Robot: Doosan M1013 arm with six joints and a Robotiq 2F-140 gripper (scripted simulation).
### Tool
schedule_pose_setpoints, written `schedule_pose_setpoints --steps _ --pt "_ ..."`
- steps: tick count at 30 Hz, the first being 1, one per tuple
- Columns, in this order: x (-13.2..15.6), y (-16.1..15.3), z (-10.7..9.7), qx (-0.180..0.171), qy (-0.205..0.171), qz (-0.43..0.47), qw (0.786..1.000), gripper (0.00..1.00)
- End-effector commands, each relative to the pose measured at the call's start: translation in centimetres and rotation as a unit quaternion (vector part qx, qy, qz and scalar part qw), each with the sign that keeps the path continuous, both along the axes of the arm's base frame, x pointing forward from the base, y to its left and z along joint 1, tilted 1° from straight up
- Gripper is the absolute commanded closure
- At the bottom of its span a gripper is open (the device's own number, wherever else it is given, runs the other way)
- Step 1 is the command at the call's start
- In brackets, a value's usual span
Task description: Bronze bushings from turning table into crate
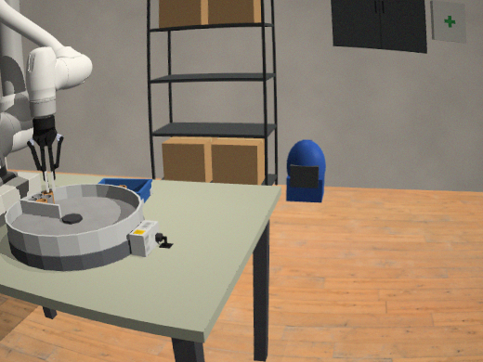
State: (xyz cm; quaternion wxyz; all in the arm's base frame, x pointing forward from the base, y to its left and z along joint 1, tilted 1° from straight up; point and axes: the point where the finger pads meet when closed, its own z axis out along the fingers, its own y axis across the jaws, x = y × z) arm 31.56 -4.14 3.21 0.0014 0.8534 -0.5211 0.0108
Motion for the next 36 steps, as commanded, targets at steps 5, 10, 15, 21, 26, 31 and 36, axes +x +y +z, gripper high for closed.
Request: schedule_pose_setpoints --steps 5,10,15,21,26,31,36 --pt "0.0 0.0 0.0 0.0 0.0 0.0 1.0 0.9" --pt "0.0 0.0 0.0 0.0 0.0 0.0 1.0 0.9" --pt "0.0 0.0 0.0 0.0 0.0 0.0 1.0 0.9" --pt "0.0 0.0 -0.8 0.0 0.0 0.0 1.0 0.9" --pt "0.0 0.0 -1.2 0.0 0.0 0.0 1.0 0.9" --pt "0.0 0.0 -1.2 0.0 0.0 0.0 1.0 0.9" --pt "0.0 0.0 -1.2 0.0 0.0 0.0 1.0 0.9"
